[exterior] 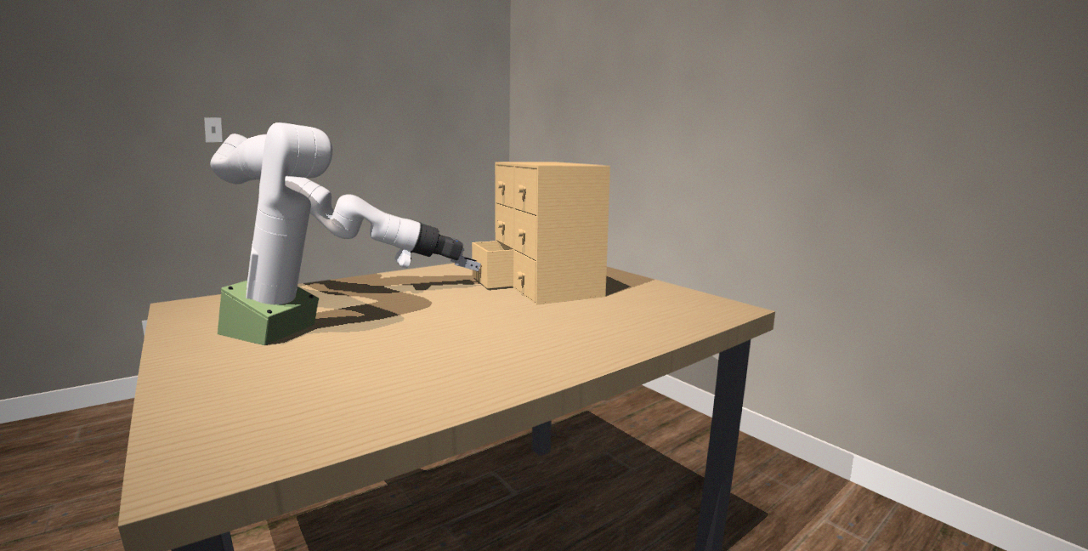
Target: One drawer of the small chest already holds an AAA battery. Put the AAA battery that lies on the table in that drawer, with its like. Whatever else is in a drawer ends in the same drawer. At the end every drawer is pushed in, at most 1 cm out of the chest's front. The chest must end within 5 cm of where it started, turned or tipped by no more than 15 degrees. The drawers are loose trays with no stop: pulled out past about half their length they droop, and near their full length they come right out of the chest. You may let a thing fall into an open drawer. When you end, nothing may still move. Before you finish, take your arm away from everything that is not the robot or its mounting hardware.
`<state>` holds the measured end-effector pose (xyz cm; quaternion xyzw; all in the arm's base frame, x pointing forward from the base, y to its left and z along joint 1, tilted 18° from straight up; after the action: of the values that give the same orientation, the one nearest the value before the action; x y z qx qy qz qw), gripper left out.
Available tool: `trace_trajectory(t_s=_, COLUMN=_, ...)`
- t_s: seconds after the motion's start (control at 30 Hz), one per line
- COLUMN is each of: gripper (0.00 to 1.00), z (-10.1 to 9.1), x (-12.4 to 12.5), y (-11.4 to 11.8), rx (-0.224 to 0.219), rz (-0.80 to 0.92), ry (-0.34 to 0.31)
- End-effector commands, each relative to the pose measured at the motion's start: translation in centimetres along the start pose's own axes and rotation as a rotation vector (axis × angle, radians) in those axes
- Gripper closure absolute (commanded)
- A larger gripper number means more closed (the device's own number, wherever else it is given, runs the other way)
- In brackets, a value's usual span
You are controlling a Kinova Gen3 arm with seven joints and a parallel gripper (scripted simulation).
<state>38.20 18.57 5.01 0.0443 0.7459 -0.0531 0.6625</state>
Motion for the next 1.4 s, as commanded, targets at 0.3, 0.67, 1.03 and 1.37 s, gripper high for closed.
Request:
trace_trajectory(t_s=0.3, gripper=0.33, z=-0.01, x=-0.06, y=0.03, rx=0.0, rz=0.001, ry=-0.001)
trace_trajectory(t_s=0.67, gripper=0.33, z=-0.01, x=-0.06, y=0.03, rx=0.0, rz=0.001, ry=-0.001)
trace_trajectory(t_s=1.03, gripper=0.63, z=-0.01, x=-0.06, y=0.03, rx=0.0, rz=0.001, ry=-0.001)
trace_trajectory(t_s=1.37, gripper=0.63, z=-0.01, x=-0.06, y=0.03, rx=0.0, rz=0.001, ry=-0.001)
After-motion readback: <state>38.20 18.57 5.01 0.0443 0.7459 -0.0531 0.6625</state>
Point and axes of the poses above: the point where the finger pads meet when closed, its own z axis out along the fingers, its own y axis across the jaws, x = y × z, the point moved 10 cm from there along -z, back along the fingers, and after that the axes turned 11 degrees about z, right-handed, at the moved point
